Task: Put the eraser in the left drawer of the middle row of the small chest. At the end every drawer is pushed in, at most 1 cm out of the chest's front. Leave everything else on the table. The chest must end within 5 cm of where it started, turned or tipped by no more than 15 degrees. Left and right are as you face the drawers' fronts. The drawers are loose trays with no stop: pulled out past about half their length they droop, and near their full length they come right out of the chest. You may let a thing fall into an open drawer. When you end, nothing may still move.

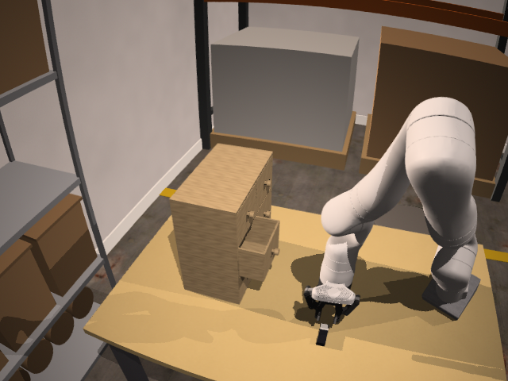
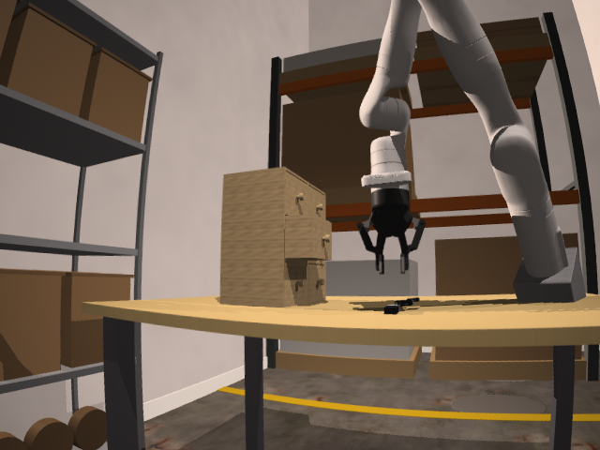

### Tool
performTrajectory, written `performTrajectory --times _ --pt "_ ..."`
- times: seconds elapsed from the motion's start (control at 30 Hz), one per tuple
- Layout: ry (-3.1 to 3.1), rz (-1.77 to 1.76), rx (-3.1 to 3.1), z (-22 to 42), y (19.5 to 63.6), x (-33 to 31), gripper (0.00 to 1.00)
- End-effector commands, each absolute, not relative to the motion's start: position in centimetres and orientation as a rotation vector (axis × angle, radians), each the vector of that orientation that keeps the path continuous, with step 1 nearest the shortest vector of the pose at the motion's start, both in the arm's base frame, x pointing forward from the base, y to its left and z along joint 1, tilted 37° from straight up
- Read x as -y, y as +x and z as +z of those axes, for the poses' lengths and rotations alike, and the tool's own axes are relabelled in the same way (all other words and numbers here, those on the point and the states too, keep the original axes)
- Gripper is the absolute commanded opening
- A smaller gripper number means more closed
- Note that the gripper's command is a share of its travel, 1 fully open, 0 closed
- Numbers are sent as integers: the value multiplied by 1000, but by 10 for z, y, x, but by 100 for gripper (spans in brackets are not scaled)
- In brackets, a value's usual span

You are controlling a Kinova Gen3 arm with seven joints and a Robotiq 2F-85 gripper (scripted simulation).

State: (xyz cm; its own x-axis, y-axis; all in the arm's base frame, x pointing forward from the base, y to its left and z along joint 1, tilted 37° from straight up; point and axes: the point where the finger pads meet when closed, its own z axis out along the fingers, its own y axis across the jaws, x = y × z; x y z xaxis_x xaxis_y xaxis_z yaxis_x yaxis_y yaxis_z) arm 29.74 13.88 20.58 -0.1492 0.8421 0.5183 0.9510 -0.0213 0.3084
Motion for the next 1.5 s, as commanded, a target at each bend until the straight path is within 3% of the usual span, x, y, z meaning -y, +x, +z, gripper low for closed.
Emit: performTrajectory --times 0.0,1.47 --pt "-1923 -909 2064 206 298 -139 38" --pt "-1923 -909 2064 164 312 -167 38"
